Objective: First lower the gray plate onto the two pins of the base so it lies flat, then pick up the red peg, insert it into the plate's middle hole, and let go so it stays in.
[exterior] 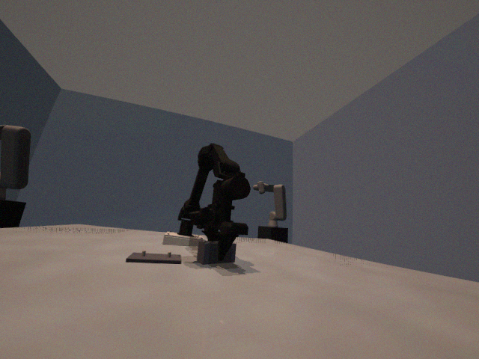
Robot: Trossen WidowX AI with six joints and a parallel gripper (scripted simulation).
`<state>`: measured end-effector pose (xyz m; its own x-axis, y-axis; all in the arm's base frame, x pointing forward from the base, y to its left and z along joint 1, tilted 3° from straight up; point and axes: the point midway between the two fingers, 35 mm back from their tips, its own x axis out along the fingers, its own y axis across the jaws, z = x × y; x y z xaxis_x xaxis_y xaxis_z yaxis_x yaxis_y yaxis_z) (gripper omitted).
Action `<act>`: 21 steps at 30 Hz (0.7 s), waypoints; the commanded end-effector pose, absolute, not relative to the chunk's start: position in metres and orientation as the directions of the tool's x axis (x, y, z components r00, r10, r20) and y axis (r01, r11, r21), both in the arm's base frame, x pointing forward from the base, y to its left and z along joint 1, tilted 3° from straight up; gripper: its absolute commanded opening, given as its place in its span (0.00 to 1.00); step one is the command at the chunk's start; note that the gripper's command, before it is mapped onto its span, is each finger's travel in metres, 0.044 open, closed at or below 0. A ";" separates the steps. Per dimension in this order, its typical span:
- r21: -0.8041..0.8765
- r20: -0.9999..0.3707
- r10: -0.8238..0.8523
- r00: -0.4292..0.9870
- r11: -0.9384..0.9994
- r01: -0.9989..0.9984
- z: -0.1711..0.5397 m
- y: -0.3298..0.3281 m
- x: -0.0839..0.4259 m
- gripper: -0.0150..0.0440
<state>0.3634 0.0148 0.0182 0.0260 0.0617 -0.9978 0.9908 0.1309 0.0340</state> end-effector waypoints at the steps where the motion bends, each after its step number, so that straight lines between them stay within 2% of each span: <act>1: 0.033 -0.998 0.059 0.026 0.128 0.991 0.018 0.015 0.363 0.39; 13: 0.033 -0.998 0.059 0.026 0.128 0.991 0.018 0.015 0.363 0.25; 21: 0.034 -0.998 0.059 0.026 0.128 0.991 0.034 0.013 0.366 0.25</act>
<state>0.3621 0.0144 0.0228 0.0139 0.0614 -0.9980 0.9913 0.1296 0.0218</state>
